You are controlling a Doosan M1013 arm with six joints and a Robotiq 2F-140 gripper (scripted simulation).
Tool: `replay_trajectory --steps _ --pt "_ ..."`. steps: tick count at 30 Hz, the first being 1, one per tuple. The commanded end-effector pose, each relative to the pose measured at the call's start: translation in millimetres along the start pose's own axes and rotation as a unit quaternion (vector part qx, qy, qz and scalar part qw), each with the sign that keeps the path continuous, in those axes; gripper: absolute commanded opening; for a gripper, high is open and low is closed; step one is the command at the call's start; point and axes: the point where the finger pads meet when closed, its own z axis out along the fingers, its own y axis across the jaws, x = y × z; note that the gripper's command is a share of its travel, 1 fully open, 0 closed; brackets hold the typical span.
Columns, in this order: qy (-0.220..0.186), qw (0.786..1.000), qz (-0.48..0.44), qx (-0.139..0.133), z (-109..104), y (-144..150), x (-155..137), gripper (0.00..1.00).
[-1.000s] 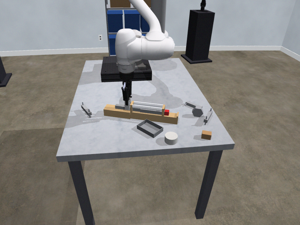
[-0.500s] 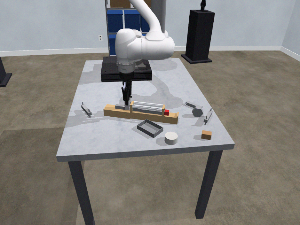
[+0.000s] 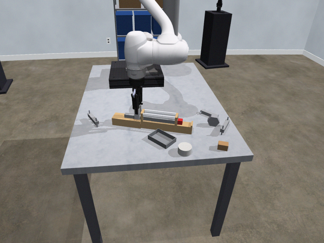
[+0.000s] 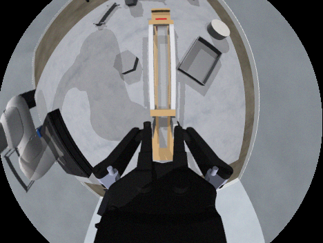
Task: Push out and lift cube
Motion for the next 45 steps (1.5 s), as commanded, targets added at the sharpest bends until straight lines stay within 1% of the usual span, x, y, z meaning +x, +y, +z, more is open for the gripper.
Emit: replay_trajectory --steps 1,31,33,37,39,40,45 --pt "0.0 1.0 0.0 0.0 0 0 0 0.23" --pt "0.0 1.0 0.0 0.0 0 0 0 0.23" --pt "0.0 1.0 0.0 0.0 -8 0 0 0.23" --pt "0.0 1.0 0.0 0.0 -49 0 0 0.23" --pt "0.0 1.0 0.0 0.0 -64 0 0 0.23" --pt "0.0 1.0 0.0 0.0 -66 0 0 0.23" --pt "0.0 1.0 0.0 0.0 -67 0 0 0.23"
